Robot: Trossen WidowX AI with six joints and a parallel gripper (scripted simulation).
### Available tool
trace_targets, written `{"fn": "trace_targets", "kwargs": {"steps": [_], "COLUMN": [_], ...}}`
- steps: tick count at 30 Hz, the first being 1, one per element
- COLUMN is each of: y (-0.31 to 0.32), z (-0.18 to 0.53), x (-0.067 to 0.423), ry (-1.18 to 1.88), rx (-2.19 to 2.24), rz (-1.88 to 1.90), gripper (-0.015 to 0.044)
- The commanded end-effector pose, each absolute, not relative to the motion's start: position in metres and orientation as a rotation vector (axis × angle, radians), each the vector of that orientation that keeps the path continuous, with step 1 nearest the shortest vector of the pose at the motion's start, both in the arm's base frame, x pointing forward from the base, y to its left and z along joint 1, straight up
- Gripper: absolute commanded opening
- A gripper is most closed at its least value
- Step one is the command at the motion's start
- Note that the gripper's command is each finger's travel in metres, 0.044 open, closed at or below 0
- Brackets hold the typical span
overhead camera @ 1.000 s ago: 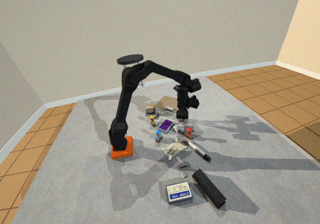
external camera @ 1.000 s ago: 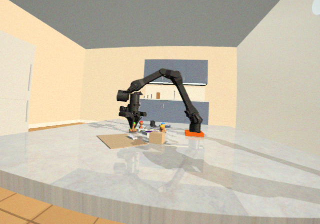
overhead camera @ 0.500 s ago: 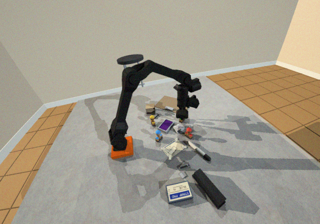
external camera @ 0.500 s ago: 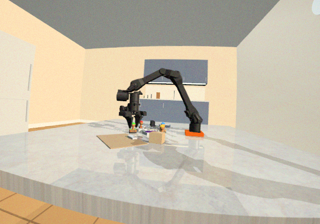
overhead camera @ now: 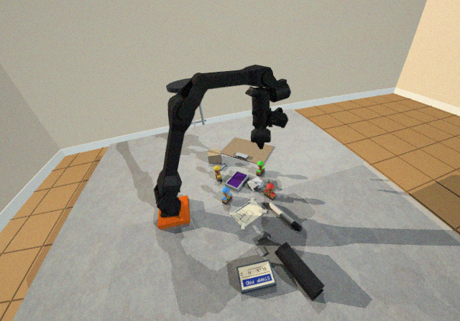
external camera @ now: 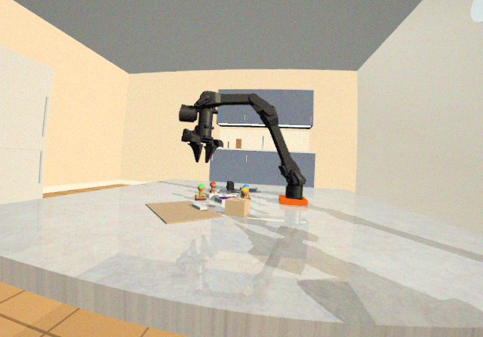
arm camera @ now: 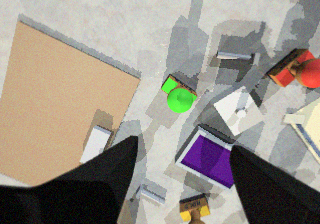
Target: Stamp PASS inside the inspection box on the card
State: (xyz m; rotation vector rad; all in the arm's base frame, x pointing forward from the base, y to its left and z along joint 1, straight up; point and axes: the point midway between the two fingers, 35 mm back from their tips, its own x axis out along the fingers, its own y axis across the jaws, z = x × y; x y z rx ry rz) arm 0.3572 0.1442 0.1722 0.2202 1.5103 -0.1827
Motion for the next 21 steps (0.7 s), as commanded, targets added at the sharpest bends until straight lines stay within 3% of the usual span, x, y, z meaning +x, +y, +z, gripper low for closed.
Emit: {"fn": "trace_targets", "kwargs": {"steps": [1,21], "y": [0.1438,0.1440], "z": [0.1697,0.1704], "x": [0.3570,0.3570], "ry": [1.521,1.519], "rx": [0.217,0.216], "rz": [-0.193,-0.187], "gripper": [0.0254,0.0254]}}
